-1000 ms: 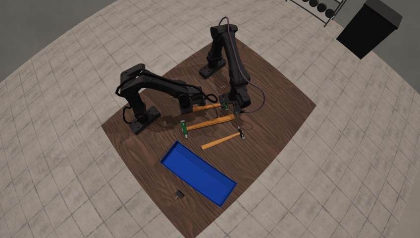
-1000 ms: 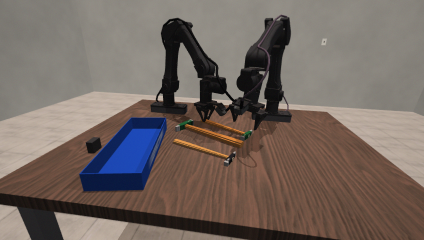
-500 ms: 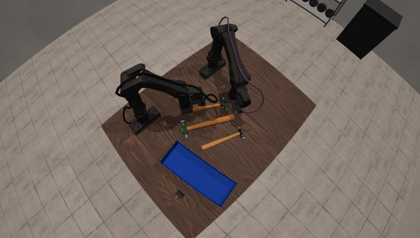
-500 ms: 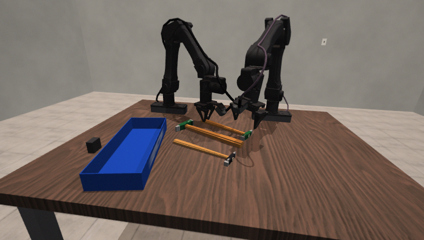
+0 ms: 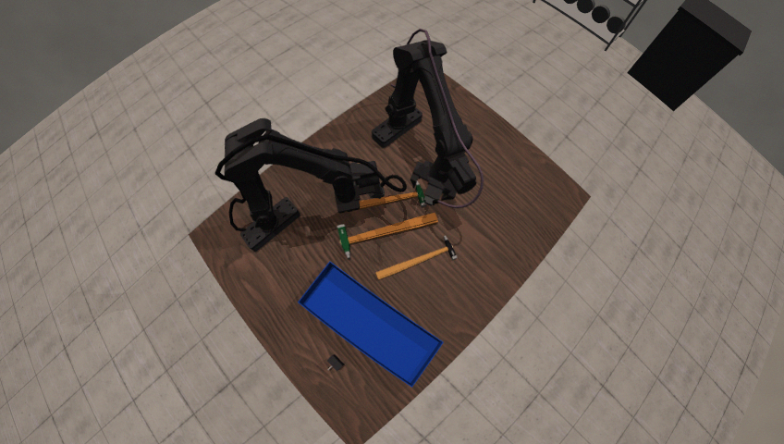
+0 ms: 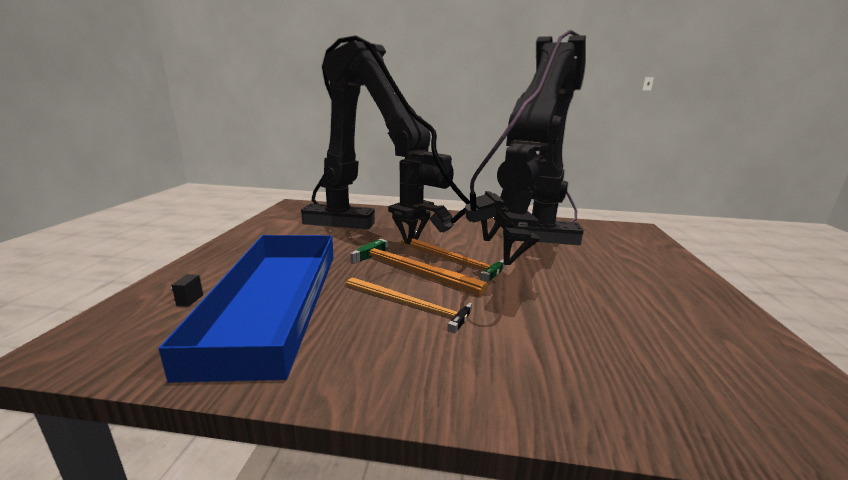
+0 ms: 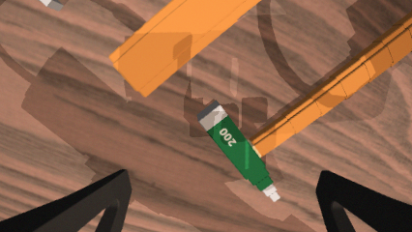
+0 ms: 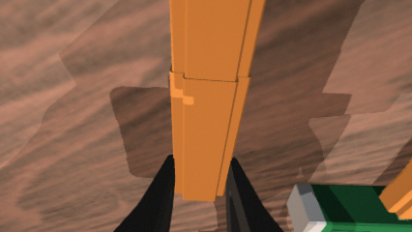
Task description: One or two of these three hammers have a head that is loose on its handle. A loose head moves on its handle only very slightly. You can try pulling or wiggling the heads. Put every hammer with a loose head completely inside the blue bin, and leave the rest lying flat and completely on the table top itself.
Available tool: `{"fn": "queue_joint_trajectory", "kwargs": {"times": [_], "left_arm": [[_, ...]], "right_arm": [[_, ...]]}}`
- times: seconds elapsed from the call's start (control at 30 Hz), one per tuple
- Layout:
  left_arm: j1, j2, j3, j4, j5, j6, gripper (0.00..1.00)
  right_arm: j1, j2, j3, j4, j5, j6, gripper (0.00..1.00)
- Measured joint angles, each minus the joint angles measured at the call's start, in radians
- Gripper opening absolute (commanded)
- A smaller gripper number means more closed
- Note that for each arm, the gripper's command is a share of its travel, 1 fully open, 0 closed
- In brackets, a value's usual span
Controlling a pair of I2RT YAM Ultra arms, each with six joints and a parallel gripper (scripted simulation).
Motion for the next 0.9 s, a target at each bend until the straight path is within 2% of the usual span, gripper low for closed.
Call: {"fn": "queue_joint_trajectory", "kwargs": {"times": [0.53,0.9], "left_arm": [[0.105,0.001,-0.039,-0.018,0.110,0.673,1.00],[0.153,0.070,-0.039,-0.068,0.144,1.069,1.00]], "right_arm": [[0.000,0.000,0.000,0.000,0.000,0.000,0.20],[0.000,0.000,0.000,0.000,0.000,0.000,0.20]]}}
